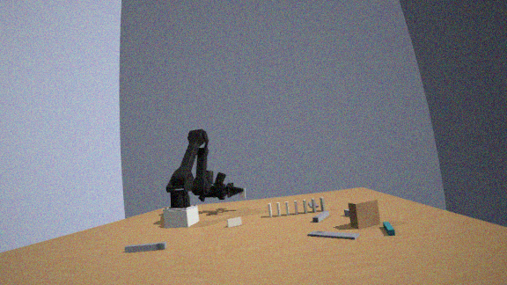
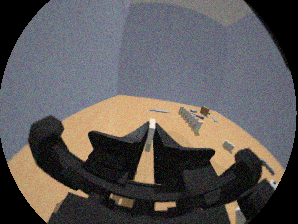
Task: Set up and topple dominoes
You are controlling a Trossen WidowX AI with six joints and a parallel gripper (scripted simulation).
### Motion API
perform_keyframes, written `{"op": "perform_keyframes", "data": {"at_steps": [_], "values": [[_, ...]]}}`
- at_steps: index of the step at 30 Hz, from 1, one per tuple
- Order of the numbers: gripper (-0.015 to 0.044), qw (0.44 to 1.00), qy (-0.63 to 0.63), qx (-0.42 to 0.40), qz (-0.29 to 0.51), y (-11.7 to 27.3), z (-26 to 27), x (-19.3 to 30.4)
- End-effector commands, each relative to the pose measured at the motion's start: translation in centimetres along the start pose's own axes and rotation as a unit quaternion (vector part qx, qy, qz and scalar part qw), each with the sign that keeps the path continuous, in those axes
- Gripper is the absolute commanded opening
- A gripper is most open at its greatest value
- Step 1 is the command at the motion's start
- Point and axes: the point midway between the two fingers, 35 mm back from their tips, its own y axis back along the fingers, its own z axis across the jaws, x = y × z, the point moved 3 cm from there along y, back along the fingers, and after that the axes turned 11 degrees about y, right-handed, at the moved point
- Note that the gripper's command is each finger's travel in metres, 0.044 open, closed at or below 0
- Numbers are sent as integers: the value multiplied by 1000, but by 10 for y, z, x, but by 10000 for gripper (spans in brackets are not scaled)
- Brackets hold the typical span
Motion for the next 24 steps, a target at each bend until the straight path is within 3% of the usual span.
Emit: {"op": "perform_keyframes", "data": {"at_steps": [1, 11, 23, 24], "values": [[20, 1000, -7, 1, 2, -2, 3, 15], [20, 1000, -7, 2, 9, -5, 2, 48], [20, 1000, -7, 2, 9, -5, 2, 48], [46, 1000, -7, 2, 9, -5, 2, 48]]}}
